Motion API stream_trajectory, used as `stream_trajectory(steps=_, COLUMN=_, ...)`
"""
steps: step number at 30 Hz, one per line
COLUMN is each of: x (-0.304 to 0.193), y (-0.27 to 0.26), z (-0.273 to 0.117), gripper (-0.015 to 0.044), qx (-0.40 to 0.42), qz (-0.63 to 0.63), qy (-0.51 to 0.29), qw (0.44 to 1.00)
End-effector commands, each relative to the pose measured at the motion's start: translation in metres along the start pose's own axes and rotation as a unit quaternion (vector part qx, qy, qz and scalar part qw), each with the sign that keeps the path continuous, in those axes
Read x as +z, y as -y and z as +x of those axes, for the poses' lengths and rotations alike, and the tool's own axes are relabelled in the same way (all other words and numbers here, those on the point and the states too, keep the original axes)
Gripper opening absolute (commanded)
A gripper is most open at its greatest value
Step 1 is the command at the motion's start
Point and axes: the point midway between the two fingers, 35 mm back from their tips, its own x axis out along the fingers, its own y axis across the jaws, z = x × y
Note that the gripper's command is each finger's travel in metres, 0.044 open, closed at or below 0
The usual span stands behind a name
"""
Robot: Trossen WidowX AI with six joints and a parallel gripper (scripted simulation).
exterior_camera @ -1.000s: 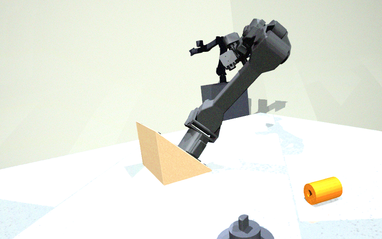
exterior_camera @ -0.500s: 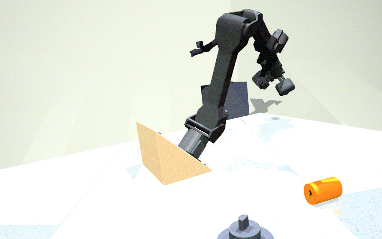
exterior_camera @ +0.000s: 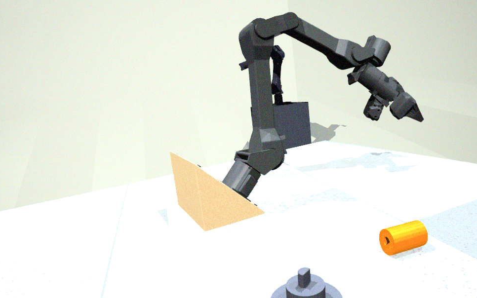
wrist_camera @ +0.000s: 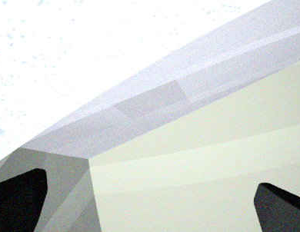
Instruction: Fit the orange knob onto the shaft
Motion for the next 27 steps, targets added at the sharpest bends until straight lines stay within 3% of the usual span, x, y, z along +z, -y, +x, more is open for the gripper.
stream_trajectory(steps=1, x=-0.036, y=-0.041, z=-0.002, gripper=0.0440, qx=0.076, qz=-0.002, qy=-0.063, qw=0.995)
stream_trajectory(steps=13, x=-0.124, y=-0.156, z=-0.061, gripper=0.0440, qx=0.300, qz=-0.010, qy=-0.237, qw=0.924)
stream_trajectory(steps=27, x=-0.192, y=-0.233, z=-0.220, gripper=0.0440, qx=0.548, qz=-0.056, qy=-0.397, qw=0.734)
